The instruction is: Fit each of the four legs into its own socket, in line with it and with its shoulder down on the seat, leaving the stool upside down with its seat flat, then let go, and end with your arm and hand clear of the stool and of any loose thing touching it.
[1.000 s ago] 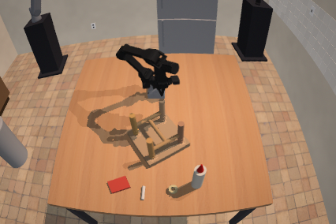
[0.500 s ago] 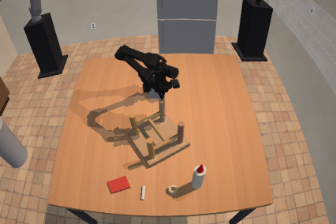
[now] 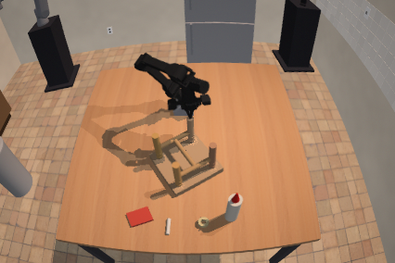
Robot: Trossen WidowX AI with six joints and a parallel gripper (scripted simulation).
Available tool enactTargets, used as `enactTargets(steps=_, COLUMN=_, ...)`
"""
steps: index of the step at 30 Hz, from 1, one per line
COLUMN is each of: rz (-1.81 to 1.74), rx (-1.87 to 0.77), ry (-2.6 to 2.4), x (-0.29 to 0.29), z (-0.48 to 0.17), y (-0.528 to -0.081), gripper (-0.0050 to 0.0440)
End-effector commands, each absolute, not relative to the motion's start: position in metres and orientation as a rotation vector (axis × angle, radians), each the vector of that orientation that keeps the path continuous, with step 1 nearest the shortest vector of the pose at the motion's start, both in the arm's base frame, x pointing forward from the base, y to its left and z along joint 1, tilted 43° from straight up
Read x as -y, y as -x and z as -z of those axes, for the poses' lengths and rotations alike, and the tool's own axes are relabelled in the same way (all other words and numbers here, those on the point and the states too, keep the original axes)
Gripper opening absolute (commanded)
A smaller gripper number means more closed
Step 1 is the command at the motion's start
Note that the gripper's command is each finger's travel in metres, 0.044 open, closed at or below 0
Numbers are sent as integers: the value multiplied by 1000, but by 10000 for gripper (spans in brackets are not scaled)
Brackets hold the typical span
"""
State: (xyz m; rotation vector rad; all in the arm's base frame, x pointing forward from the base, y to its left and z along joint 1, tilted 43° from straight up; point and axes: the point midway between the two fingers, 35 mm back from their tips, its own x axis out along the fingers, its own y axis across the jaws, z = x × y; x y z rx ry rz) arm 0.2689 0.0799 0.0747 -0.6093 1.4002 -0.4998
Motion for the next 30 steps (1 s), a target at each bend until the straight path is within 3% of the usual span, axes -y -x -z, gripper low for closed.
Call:
enactTargets(steps=1, rz=505, rx=-1403, ry=616, x=-74, z=-70, y=-268, gripper=0)
enactTargets(steps=30, rz=505, rx=-1403, ry=616, x=-62, z=-56, y=-265, gripper=0)
